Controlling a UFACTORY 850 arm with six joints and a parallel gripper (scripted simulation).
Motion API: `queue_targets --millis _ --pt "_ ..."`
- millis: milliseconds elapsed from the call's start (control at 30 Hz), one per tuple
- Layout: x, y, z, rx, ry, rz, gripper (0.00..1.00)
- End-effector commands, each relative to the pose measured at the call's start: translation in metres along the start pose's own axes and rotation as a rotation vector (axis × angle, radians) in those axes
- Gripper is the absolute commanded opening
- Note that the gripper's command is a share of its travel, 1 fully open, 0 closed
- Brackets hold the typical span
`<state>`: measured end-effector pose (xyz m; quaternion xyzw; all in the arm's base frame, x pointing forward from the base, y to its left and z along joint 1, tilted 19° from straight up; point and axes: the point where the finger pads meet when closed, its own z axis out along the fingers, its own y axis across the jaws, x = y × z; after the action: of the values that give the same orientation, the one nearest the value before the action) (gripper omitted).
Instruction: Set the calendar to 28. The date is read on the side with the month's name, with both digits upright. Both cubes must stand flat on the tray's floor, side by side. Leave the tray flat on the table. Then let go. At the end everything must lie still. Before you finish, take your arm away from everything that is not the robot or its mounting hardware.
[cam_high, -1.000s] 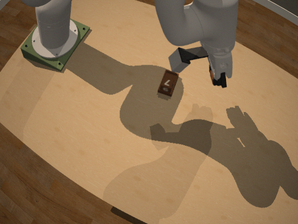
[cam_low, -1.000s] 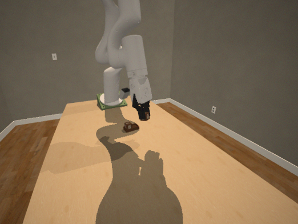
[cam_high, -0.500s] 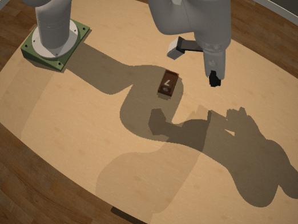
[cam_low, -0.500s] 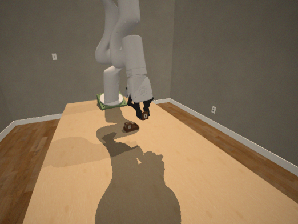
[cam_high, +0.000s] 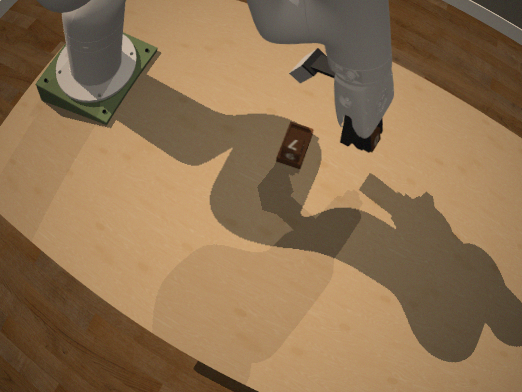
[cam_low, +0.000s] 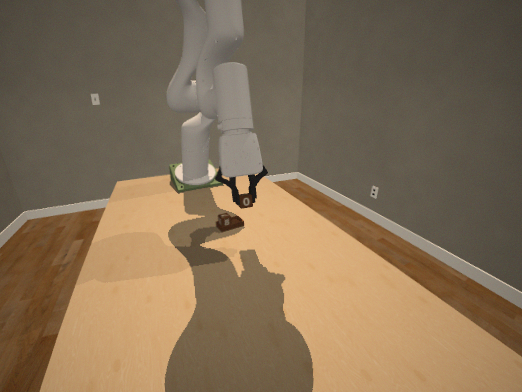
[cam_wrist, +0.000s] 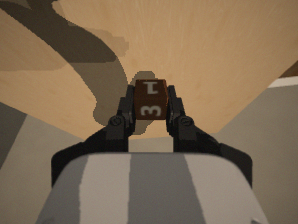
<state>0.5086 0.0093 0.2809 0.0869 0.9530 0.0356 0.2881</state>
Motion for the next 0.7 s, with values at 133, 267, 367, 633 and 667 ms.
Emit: queue_targets --millis 133,267,367,633,667 --pt "0.012 -0.007 -0.004 0.041 0.007 0.239 0.29" --pt "0.021 -0.011 -0.006 0.062 0.018 0.370 0.29" --pt "0.028 -0.013 -0.007 0.075 0.026 0.450 0.29" --pt "0.042 -0.016 -0.009 0.102 0.047 0.614 0.29" --pt "0.042 -0.016 -0.009 0.102 0.047 0.614 0.29"
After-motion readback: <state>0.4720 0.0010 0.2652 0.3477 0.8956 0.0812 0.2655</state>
